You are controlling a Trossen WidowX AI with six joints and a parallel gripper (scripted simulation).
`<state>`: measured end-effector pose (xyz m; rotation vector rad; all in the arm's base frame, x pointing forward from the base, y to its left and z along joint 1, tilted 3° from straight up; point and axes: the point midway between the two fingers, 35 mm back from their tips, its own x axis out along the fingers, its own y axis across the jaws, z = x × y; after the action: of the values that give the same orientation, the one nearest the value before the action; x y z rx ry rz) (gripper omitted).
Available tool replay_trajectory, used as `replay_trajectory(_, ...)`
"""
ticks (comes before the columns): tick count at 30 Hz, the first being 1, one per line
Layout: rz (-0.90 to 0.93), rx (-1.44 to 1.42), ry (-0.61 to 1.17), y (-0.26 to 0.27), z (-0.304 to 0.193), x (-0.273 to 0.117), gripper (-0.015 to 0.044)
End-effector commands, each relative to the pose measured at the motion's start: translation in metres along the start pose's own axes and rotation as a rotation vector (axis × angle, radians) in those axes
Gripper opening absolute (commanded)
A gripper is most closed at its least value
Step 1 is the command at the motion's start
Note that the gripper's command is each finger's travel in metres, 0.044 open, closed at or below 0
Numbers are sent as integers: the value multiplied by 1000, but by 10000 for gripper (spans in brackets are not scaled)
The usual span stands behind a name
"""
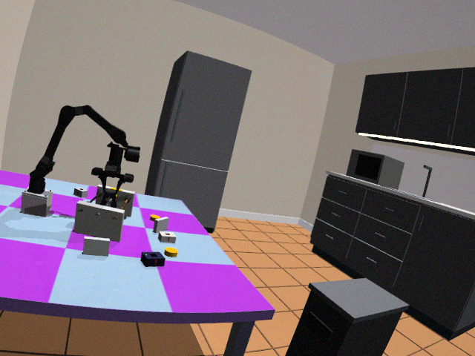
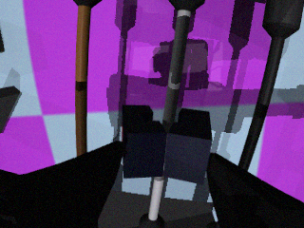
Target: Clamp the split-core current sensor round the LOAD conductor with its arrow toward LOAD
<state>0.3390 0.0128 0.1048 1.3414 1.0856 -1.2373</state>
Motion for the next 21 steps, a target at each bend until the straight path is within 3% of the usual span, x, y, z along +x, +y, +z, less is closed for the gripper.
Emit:
replay_trajectory(1, -5, 5, 5, -1, -1, 8, 0)
replay_trajectory(21, -1, 0, 0, -1, 0, 11, 0)
